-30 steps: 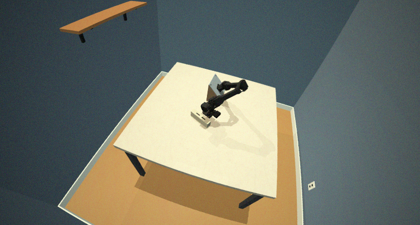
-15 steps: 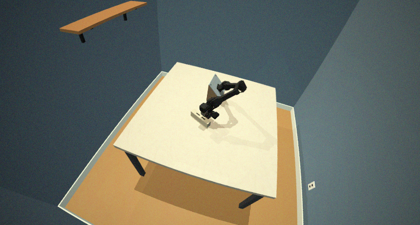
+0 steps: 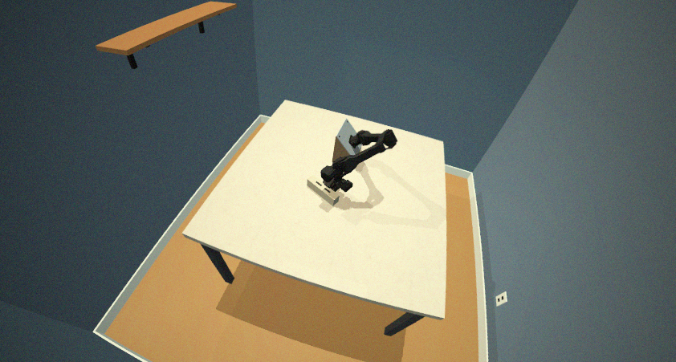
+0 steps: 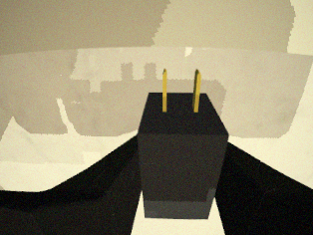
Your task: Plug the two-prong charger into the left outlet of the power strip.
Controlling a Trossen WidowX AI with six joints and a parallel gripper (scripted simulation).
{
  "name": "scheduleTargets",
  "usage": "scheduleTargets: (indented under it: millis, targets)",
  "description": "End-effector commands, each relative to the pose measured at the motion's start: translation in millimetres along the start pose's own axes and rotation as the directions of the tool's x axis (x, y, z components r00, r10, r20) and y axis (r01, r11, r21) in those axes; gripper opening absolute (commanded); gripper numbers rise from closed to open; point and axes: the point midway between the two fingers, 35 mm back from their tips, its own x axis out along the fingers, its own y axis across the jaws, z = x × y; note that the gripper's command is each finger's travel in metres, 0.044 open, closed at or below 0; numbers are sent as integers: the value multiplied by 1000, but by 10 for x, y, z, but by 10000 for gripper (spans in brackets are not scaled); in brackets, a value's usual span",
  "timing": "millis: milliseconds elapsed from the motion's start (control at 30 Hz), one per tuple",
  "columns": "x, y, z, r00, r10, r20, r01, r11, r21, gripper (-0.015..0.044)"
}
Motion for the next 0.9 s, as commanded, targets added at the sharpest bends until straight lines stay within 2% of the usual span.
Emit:
scheduleTargets:
  millis: [0,867]
  targets:
    - [-9,13,14,1000,3,2,-3,1000,3,0]
    - [-13,20,35,1000,3,3,-3,1000,3,0]
